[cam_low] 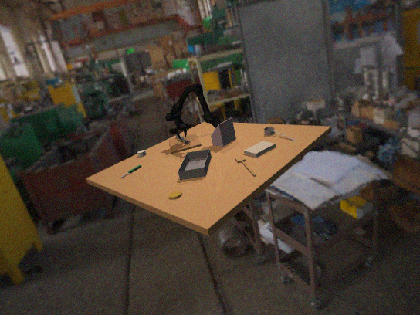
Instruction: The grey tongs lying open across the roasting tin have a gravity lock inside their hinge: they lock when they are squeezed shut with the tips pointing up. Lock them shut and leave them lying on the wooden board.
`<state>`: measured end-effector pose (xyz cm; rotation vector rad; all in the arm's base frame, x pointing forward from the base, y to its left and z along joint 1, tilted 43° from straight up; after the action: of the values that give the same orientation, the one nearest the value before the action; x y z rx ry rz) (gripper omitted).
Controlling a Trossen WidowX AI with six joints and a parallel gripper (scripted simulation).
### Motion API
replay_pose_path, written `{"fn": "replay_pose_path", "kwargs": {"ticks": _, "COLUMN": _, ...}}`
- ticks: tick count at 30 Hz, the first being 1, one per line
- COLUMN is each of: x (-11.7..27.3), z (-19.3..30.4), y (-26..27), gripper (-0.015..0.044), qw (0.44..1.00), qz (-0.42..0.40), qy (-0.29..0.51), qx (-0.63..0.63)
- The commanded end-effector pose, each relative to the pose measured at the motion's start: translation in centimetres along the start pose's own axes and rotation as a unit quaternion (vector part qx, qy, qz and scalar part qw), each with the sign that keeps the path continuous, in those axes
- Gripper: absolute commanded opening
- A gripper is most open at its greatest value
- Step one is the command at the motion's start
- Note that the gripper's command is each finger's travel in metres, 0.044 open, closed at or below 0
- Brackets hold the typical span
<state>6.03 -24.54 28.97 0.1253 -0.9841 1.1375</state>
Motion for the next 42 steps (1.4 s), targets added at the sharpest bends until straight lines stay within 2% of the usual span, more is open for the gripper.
{"fn": "replay_pose_path", "kwargs": {"ticks": 1, "x": 0.0, "z": 0.0, "y": 0.0, "gripper": 0.0323, "qw": 1.000, "qz": 0.000, "qy": 0.000, "qx": 0.000}}
{"fn": "replay_pose_path", "kwargs": {"ticks": 6, "x": 0.0, "z": 0.0, "y": 0.0, "gripper": 0.0440, "qw": 1.000, "qz": 0.000, "qy": 0.000, "qx": 0.000}}
{"fn": "replay_pose_path", "kwargs": {"ticks": 10, "x": 0.2, "z": -0.5, "y": -0.2, "gripper": 0.0440, "qw": 1.000, "qz": -0.001, "qy": -0.004, "qx": -0.002}}
{"fn": "replay_pose_path", "kwargs": {"ticks": 14, "x": 1.3, "z": -3.1, "y": -1.3, "gripper": 0.0440, "qw": 1.000, "qz": -0.011, "qy": -0.025, "qx": -0.016}}
{"fn": "replay_pose_path", "kwargs": {"ticks": 21, "x": 5.1, "z": -9.2, "y": -2.4, "gripper": 0.0440, "qw": 0.998, "qz": -0.031, "qy": -0.043, "qx": -0.017}}
{"fn": "replay_pose_path", "kwargs": {"ticks": 29, "x": 10.2, "z": -14.2, "y": -1.4, "gripper": 0.0440, "qw": 1.000, "qz": -0.014, "qy": -0.018, "qx": -0.002}}
{"fn": "replay_pose_path", "kwargs": {"ticks": 36, "x": 11.6, "z": -14.8, "y": -1.1, "gripper": 0.0440, "qw": 1.000, "qz": -0.005, "qy": -0.011, "qx": 0.003}}
{"fn": "replay_pose_path", "kwargs": {"ticks": 42, "x": 14.4, "z": -14.7, "y": -1.6, "gripper": 0.0440, "qw": 1.000, "qz": -0.016, "qy": -0.011, "qx": 0.014}}
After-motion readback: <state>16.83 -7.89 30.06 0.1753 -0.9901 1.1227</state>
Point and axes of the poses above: the point midway between the two fingers, 35 mm back from their tips, its own x axis back along the fingers, its own y axis across the jaws, z = x × y, the point moved 9 cm from there along x, back along the fingers, and after that the axes turned 10 degrees about -x, right-handed, at the moved point
